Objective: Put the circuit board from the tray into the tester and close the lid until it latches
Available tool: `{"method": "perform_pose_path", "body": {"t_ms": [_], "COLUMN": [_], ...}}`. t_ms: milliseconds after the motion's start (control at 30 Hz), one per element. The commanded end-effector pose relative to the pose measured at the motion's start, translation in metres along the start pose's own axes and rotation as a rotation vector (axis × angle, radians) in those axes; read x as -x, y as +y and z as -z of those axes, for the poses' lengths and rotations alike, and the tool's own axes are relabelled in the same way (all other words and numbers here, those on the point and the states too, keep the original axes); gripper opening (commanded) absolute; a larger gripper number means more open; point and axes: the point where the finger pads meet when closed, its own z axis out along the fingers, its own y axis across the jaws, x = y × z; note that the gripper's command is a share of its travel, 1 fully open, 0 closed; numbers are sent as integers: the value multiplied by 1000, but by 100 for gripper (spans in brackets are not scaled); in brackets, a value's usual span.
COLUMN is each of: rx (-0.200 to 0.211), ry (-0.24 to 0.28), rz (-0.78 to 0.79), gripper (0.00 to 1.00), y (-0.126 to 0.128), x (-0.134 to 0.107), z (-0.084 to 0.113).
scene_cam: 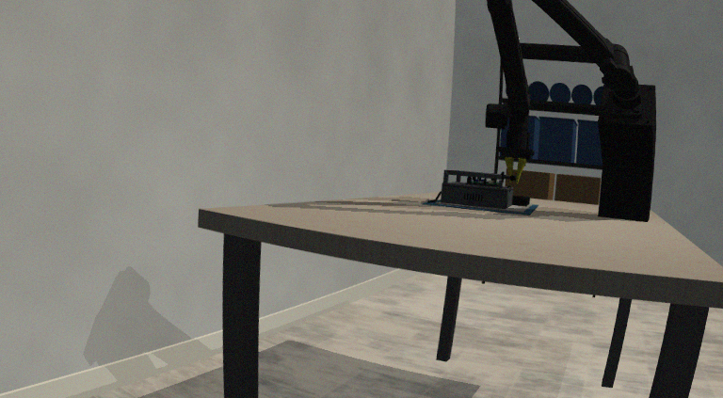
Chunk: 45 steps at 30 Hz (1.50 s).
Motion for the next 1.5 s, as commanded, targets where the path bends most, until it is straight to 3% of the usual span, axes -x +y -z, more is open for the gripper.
{"method": "perform_pose_path", "body": {"t_ms": [0, 1433, 1467], "rx": [-23, -8, -8], "ry": [-12, -16, -16], "rz": [5, 4, 4], "gripper": [0, 0, 48], "y": [-2, 3, 3], "x": [3, 6, 6], "z": [-11, 3, 3]}}
